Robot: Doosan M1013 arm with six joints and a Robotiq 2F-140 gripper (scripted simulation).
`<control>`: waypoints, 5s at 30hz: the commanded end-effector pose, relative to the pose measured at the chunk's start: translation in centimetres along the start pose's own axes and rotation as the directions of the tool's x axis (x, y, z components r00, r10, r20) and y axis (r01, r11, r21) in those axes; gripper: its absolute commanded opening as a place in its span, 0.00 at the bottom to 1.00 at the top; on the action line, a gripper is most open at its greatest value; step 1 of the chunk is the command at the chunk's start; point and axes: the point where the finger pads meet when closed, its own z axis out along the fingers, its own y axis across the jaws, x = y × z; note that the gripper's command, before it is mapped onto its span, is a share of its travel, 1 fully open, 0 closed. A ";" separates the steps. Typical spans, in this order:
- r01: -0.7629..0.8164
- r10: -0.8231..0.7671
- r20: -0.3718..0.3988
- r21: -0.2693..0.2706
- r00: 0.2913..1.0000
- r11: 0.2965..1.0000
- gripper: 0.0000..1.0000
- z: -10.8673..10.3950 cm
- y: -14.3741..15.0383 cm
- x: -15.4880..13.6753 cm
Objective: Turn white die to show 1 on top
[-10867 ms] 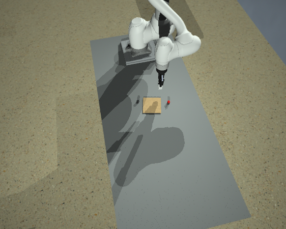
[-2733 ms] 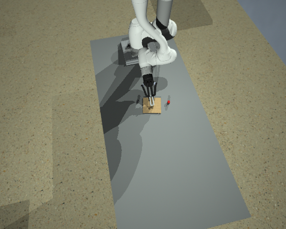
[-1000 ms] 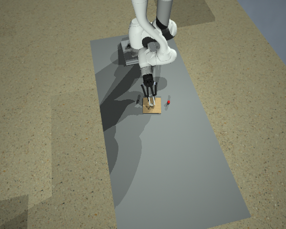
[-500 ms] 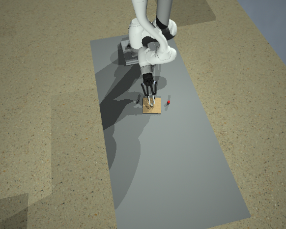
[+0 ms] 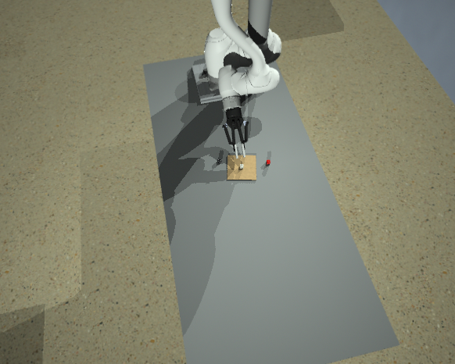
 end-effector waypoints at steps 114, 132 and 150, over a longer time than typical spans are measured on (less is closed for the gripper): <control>0.000 0.000 -0.883 0.000 0.470 1.000 1.00 -0.4 0.0 -15.4; 0.000 0.000 -0.883 0.000 0.470 1.000 1.00 -0.7 0.0 -16.0; 0.000 0.000 -0.883 0.000 0.470 1.000 1.00 -0.7 0.0 -16.0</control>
